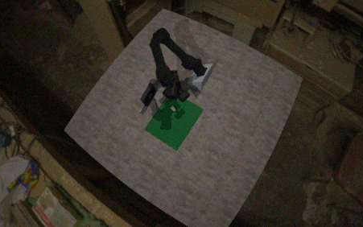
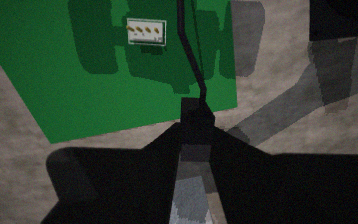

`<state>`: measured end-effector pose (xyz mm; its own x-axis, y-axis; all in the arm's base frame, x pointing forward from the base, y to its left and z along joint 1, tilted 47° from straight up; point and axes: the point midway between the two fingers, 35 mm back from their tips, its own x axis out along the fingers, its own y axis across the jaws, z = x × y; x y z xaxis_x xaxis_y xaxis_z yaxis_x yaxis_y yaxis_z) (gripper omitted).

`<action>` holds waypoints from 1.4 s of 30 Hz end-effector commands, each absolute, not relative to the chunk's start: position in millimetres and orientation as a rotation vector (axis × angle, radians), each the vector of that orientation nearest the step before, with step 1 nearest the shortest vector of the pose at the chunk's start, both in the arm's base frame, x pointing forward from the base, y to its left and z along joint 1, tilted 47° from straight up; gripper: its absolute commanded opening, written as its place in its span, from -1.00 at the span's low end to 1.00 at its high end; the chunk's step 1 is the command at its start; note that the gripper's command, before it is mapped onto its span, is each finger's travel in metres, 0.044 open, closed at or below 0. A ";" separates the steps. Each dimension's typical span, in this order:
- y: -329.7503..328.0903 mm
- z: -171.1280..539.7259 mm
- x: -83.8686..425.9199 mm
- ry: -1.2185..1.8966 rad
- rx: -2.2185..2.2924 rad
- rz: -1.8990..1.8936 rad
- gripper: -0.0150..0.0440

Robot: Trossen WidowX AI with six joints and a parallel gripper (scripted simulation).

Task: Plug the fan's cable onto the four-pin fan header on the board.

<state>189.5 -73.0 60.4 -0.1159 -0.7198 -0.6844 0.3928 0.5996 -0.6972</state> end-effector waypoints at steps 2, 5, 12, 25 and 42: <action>-70.8 61.3 199.5 1.307 -0.183 -1.067 -0.49; -70.6 60.9 204.9 1.248 -0.105 -1.131 -0.49; -70.3 59.6 217.4 1.101 0.078 -1.273 -0.49; -70.2 55.7 240.4 0.796 0.416 -1.501 -0.49; -71.2 47.9 270.1 0.337 0.850 -1.722 -0.49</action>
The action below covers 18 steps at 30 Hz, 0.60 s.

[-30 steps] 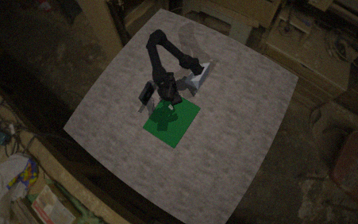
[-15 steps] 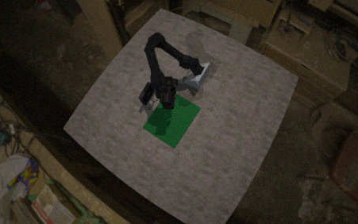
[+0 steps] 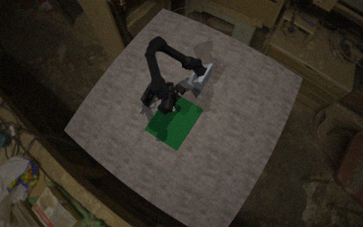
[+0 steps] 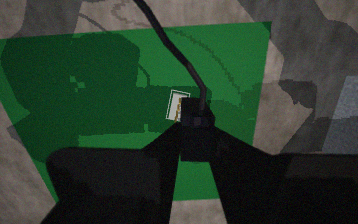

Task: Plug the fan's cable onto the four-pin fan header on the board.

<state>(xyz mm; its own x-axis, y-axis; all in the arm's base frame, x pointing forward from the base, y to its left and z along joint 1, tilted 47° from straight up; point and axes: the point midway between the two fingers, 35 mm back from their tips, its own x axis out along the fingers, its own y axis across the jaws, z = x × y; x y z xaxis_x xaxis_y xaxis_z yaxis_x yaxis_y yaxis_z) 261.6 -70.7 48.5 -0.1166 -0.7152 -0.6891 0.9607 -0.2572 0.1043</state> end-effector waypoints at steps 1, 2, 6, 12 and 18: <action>-71.3 47.5 271.5 0.313 0.871 -1.731 -0.49; -71.4 47.2 272.4 0.298 0.884 -1.736 -0.49; -72.1 46.4 272.5 0.293 0.888 -1.737 -0.49; -72.1 46.4 272.5 0.293 0.888 -1.737 -0.49; -68.8 45.3 276.2 0.283 0.897 -1.741 -0.49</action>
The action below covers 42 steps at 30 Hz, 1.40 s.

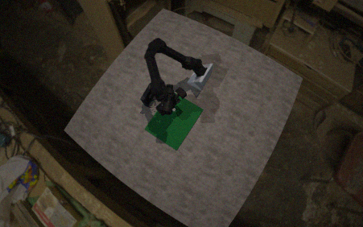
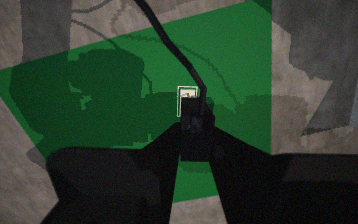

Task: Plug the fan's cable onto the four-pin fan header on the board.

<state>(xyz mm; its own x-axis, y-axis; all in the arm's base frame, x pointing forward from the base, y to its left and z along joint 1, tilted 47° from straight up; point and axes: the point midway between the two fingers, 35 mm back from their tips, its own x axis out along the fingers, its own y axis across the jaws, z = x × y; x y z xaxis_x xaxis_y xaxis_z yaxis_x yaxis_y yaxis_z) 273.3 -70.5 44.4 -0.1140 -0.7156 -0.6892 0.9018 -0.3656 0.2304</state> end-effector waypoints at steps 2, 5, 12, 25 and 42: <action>-68.8 45.3 276.2 0.283 0.897 -1.741 -0.49; -68.8 45.3 276.2 0.283 0.897 -1.741 -0.49; -67.1 43.5 276.6 0.289 0.891 -1.738 -0.49; -82.8 28.4 273.7 0.289 0.891 -1.738 -0.49; -83.8 29.6 272.8 0.298 0.882 -1.735 -0.49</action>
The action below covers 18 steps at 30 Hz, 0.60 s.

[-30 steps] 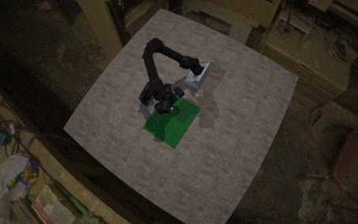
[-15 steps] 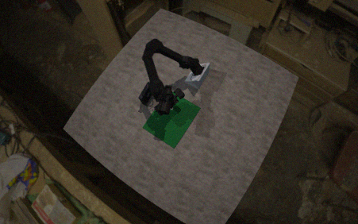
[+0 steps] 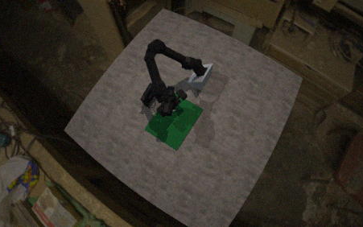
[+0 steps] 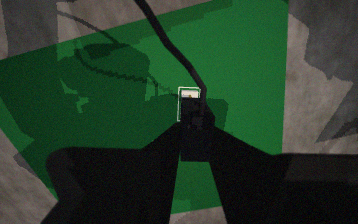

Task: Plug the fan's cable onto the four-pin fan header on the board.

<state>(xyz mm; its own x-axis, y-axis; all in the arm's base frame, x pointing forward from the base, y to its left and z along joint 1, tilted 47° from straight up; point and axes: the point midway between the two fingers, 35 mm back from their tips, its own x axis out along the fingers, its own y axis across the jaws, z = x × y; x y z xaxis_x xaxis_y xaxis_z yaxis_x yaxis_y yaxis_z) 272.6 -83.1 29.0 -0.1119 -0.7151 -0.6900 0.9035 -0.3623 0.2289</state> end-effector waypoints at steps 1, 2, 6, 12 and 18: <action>-83.8 29.6 272.8 0.298 0.882 -1.735 -0.49; -83.8 29.5 273.0 0.297 0.883 -1.735 -0.49; -83.7 29.3 273.2 0.296 0.884 -1.736 -0.49; -83.6 29.1 273.7 0.294 0.886 -1.737 -0.49; -83.7 29.1 274.3 0.290 0.890 -1.738 -0.49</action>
